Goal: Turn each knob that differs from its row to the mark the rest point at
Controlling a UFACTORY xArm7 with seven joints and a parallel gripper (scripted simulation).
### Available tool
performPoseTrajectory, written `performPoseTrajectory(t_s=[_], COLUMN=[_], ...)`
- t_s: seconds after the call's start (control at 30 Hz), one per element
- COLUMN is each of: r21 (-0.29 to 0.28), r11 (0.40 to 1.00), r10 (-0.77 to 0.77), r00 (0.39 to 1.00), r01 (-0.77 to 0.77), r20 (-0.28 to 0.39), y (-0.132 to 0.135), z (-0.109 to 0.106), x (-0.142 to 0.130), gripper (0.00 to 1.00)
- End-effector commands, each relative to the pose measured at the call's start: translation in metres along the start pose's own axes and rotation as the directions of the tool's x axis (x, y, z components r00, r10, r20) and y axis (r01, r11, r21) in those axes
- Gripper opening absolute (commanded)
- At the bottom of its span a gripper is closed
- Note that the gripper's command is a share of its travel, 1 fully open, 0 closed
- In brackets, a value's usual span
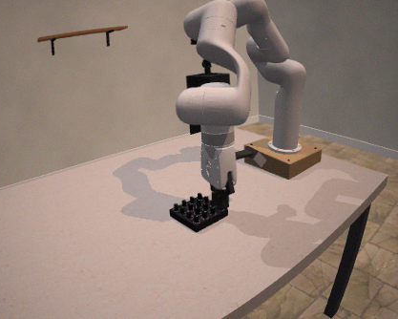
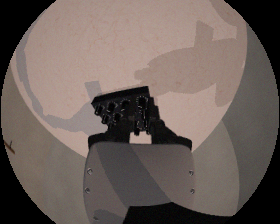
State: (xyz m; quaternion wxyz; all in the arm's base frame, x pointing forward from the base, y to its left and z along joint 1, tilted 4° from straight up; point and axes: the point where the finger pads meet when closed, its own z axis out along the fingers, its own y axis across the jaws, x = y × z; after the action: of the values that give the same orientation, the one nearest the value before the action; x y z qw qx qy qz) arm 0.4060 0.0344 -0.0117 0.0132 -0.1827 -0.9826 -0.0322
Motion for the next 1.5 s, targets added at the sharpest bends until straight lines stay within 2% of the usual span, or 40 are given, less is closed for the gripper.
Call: performPoseTrajectory(t_s=[0.0,1.2,1.23,1.47], r21=[-0.001,-0.001,-0.001,-0.001], r11=[1.000,1.000,1.000,1.000], r10=[0.000,0.000,0.000,0.000], r00=[1.000,1.000,1.000,1.000], r01=[0.000,0.000,0.000,0.000], r20=[0.003,0.003,0.003,0.003], y=[0.0005,0.0005,0.0005,0.0005], z=[-0.0009,-0.0009,-0.0009,-0.0009], x=[-0.0011,-0.0011,-0.0011,-0.0011], gripper=[0.19,0.19,0.08,0.08])
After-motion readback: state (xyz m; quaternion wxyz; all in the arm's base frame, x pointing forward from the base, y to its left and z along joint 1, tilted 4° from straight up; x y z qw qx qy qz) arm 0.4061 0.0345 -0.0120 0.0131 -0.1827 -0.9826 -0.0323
